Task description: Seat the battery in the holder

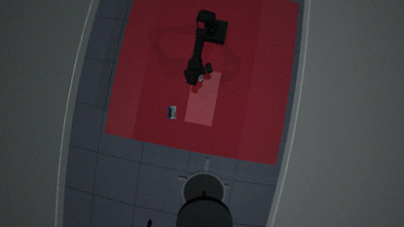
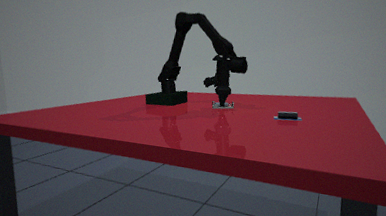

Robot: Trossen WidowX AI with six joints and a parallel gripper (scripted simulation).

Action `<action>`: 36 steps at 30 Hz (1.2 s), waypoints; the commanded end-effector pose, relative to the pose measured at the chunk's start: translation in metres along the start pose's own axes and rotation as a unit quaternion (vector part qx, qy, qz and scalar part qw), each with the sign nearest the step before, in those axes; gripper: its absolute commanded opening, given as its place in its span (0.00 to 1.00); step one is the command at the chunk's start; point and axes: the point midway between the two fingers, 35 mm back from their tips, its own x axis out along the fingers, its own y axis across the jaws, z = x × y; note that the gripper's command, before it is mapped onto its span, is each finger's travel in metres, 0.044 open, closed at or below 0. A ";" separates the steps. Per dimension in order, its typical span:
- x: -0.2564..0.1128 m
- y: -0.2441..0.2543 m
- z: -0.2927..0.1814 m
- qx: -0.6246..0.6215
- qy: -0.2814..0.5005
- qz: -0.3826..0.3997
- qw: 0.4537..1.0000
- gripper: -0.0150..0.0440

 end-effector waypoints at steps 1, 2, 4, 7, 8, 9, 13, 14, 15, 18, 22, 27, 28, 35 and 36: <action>0.001 -0.001 0.001 -0.001 0.000 -0.001 1.000 0.36; 0.001 -0.001 0.001 -0.001 0.000 -0.001 1.000 0.41; 0.001 -0.001 0.001 -0.001 0.000 -0.001 1.000 0.50; 0.000 -0.001 0.001 -0.001 0.000 -0.001 1.000 0.53; -0.001 -0.001 0.001 -0.001 0.000 -0.001 1.000 0.53; -0.002 -0.001 0.001 -0.001 0.000 -0.001 1.000 0.53; -0.011 -0.001 0.001 0.000 0.000 0.000 1.000 0.53; -0.013 -0.001 0.001 0.000 0.000 0.000 1.000 0.53; -0.015 -0.001 0.001 0.000 0.000 0.000 1.000 0.53; -0.015 -0.001 0.001 0.000 0.000 0.001 1.000 0.53; -0.027 -0.004 0.002 0.000 -0.002 -0.001 1.000 0.67; -0.078 -0.010 0.004 0.000 0.000 0.000 1.000 0.89; -0.083 -0.011 0.005 0.000 0.000 0.000 1.000 0.93; -0.084 -0.012 0.007 0.000 0.000 0.000 1.000 1.00; -0.084 -0.012 0.007 0.000 0.000 0.000 1.000 1.00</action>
